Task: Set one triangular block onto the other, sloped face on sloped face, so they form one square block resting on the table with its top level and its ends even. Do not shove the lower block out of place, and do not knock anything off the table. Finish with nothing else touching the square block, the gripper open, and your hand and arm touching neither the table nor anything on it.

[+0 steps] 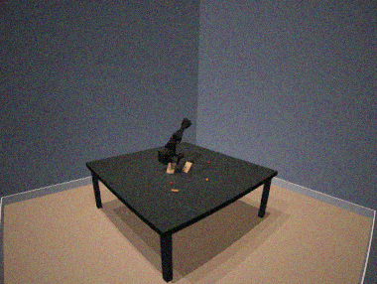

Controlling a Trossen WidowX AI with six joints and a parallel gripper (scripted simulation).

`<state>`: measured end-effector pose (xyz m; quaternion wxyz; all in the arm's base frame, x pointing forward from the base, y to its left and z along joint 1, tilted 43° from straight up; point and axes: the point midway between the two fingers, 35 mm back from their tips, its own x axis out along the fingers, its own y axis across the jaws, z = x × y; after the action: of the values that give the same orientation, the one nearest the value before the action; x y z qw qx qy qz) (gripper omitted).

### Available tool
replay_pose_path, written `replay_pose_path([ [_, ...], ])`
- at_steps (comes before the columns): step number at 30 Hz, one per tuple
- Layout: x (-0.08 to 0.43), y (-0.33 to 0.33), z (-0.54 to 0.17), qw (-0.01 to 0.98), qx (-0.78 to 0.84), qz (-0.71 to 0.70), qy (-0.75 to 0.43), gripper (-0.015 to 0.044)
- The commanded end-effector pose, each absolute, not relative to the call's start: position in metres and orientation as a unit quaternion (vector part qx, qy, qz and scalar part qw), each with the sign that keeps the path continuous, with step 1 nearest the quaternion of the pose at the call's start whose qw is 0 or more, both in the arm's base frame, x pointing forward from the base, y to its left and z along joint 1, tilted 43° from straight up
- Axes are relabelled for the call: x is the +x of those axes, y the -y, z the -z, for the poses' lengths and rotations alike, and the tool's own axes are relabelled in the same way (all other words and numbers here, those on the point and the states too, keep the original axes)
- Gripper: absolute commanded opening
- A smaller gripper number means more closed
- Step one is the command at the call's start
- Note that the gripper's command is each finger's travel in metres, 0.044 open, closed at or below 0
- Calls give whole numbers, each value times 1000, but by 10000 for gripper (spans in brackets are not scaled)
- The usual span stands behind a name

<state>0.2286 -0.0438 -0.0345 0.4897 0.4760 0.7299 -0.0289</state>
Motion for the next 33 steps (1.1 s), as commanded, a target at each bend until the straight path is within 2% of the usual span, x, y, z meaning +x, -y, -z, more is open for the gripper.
replay_pose_path([
  [1, 227, 39, 40, 486, 479, 29, -730, 440],
  [33, 216, 7, 78, 485, 480, 27, -731, 440],
])
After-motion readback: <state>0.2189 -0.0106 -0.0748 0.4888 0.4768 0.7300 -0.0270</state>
